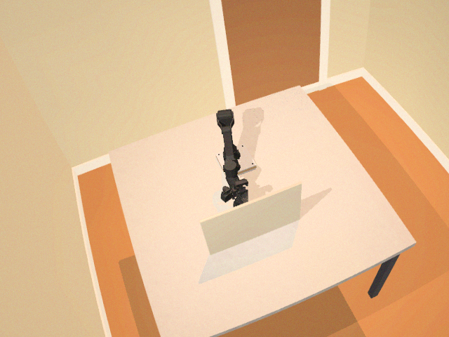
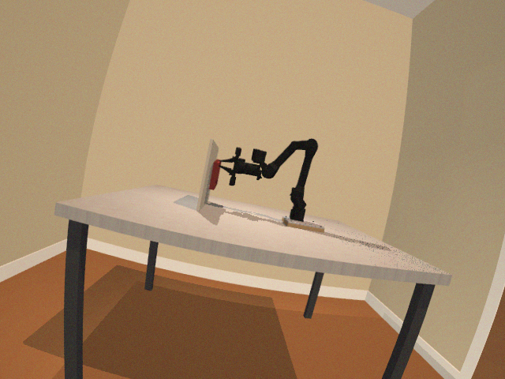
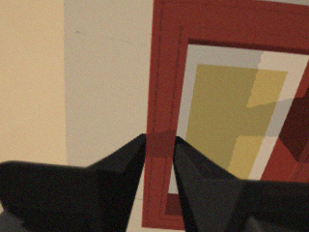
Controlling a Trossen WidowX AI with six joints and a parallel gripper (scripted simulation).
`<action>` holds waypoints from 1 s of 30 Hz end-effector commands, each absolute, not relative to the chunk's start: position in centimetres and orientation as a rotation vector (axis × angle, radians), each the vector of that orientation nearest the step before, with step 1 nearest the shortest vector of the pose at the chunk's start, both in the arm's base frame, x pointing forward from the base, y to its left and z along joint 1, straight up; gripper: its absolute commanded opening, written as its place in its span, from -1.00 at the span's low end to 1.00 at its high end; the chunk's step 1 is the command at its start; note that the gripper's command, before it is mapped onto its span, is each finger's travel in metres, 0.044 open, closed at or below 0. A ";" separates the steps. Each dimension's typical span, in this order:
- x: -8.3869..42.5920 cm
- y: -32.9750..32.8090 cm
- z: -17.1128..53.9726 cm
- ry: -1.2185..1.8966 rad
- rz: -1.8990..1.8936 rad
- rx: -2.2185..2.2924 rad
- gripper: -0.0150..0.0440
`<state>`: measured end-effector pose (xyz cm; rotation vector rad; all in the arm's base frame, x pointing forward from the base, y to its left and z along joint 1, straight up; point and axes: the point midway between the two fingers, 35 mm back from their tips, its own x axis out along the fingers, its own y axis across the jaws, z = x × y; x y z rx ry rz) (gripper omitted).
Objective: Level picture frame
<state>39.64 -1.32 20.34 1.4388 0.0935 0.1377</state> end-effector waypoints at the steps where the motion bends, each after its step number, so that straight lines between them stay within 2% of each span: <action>1: 39.6 -1.3 20.3 0.096 0.139 1.469 -0.49; 22: 39.7 -1.4 20.1 0.106 0.135 1.580 -0.49; 30: 39.7 -1.4 20.1 0.104 0.134 1.562 0.22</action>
